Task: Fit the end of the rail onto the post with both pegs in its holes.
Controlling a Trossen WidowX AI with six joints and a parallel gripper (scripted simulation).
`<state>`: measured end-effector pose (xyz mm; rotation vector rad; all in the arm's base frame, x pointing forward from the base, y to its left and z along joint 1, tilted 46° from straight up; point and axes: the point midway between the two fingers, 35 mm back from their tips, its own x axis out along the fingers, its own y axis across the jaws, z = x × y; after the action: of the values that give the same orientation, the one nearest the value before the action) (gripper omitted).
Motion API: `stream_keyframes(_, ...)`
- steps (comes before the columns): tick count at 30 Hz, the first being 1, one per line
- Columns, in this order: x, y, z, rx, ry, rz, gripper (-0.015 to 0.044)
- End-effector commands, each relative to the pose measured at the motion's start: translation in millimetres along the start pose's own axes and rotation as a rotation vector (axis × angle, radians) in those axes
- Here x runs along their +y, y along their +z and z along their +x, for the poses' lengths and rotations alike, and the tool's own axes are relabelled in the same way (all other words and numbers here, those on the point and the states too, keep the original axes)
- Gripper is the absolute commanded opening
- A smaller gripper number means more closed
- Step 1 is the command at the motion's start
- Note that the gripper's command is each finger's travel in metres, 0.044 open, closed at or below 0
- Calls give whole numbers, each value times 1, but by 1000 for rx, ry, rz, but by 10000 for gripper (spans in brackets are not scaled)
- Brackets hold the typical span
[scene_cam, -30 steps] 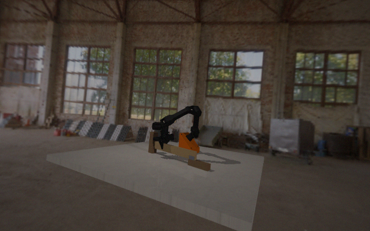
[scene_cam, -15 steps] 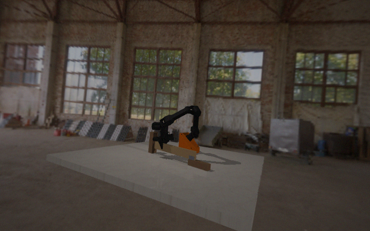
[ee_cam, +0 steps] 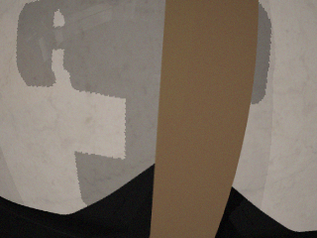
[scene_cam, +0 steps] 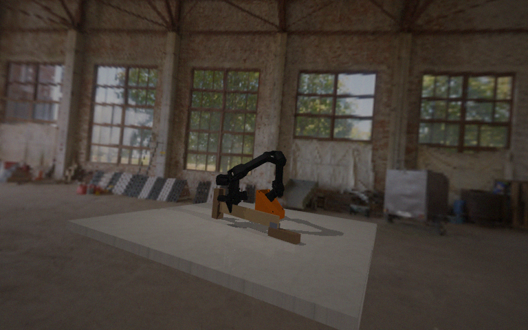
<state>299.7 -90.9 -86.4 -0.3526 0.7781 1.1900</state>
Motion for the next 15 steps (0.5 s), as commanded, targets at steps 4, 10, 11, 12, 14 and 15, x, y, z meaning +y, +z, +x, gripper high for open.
stream_keyframes(4,-1,-3,-2,3,-3,-1,0)
stream_keyframes(10,0,-1,0,1,1,0,157)
stream_keyframes(11,0,-1,0,1,1,0,184)
stream_keyframes(12,0,-1,0,1,1,0,210)
stream_keyframes(14,0,-1,0,1,1,0,262)
stream_keyframes(15,0,-1,0,1,1,0,289)
